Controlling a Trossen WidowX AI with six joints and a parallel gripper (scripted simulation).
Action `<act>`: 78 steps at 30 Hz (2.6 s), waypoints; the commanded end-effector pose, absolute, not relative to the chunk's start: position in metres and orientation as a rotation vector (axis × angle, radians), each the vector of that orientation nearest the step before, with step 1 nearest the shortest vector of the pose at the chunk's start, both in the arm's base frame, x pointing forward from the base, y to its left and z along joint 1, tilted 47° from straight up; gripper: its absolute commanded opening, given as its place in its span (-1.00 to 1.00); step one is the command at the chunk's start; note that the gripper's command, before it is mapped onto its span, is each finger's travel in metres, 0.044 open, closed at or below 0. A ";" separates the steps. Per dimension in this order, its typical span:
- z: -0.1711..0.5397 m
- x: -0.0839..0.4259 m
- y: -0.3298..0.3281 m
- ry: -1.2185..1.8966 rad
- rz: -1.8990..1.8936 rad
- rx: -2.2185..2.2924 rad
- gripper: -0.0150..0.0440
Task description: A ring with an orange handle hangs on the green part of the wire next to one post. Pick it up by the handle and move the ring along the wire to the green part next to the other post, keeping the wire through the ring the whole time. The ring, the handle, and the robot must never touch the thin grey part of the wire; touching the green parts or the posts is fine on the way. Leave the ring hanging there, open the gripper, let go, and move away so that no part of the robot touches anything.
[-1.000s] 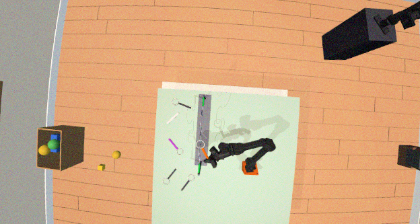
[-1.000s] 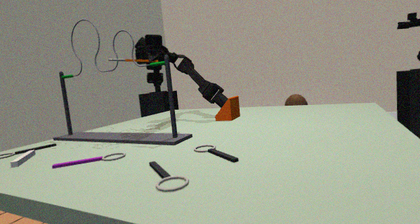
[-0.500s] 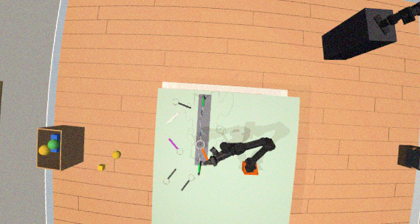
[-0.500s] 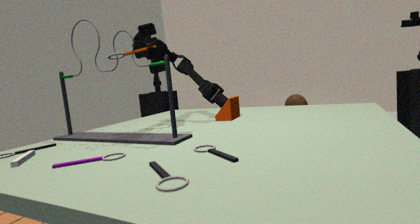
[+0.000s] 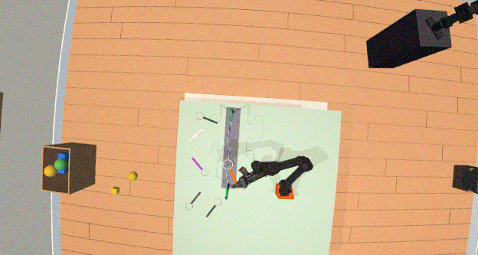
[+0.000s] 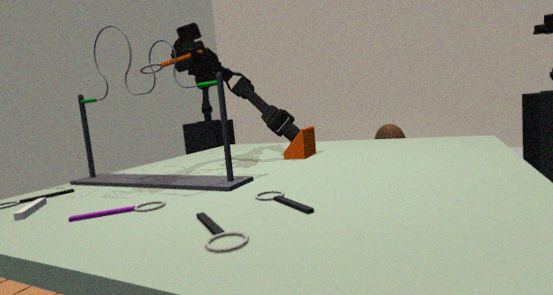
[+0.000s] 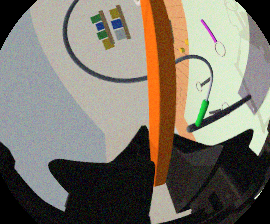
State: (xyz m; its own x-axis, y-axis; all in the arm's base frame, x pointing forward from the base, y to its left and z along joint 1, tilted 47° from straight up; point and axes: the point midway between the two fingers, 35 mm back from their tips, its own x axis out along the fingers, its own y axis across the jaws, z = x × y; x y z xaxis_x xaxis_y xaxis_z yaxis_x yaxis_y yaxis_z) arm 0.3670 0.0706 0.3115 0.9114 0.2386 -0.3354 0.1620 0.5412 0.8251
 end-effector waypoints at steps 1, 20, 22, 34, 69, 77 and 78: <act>0.313 0.367 0.071 0.442 0.038 0.985 -1.00; 0.301 0.366 0.060 0.468 -0.056 0.685 -1.00; 0.300 0.366 0.058 0.470 -0.068 0.646 -1.00; 0.292 0.365 0.046 0.483 -0.138 0.411 -1.00; 0.288 0.359 0.003 0.491 -0.328 -0.276 -1.00; 0.291 0.358 -0.006 0.486 -0.367 -0.429 -1.00; 0.292 0.358 -0.007 0.485 -0.372 -0.449 -1.00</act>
